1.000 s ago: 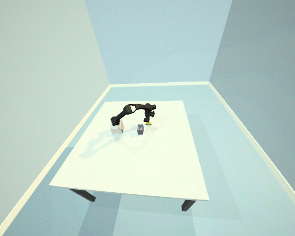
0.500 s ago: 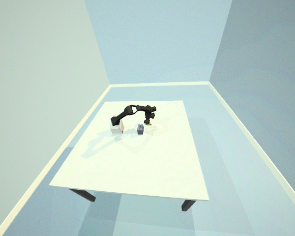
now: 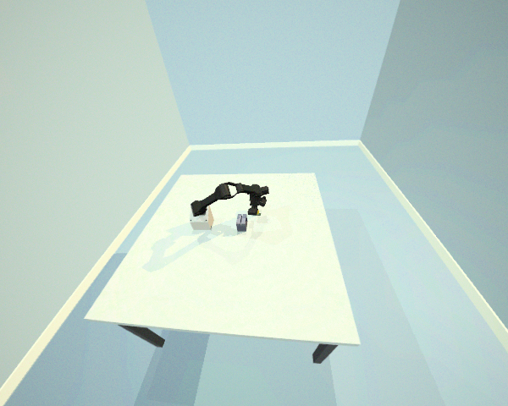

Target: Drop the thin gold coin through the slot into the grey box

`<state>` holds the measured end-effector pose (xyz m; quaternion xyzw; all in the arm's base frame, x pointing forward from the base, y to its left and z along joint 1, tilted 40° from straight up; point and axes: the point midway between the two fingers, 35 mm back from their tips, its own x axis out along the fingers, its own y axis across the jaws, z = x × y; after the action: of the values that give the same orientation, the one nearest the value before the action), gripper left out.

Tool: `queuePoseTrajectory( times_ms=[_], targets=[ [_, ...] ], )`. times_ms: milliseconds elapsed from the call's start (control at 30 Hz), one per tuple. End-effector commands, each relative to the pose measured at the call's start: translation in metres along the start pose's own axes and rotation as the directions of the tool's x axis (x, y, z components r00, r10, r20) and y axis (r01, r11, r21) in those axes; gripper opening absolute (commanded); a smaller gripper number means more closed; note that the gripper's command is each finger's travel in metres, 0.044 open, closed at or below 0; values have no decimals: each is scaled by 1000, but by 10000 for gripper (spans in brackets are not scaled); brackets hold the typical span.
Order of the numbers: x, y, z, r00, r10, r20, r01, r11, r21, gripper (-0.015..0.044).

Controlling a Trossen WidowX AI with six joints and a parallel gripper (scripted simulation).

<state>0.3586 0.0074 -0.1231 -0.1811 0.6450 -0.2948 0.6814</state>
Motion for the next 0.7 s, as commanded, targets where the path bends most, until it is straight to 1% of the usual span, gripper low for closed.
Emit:
queuePoseTrajectory(
  times_ms=[0, 67, 100, 433, 667],
  targets=[
    [1, 0, 0, 1000, -4, 4, 4, 1000, -6, 56],
    [1, 0, 0, 1000, -4, 4, 4, 1000, -6, 3],
    [1, 0, 0, 1000, -4, 4, 4, 1000, -6, 0],
    [1, 0, 0, 1000, -3, 4, 3, 1000, -6, 0],
    [-14, 1, 2, 1000, -1, 4, 1, 1000, -6, 0]
  ],
)
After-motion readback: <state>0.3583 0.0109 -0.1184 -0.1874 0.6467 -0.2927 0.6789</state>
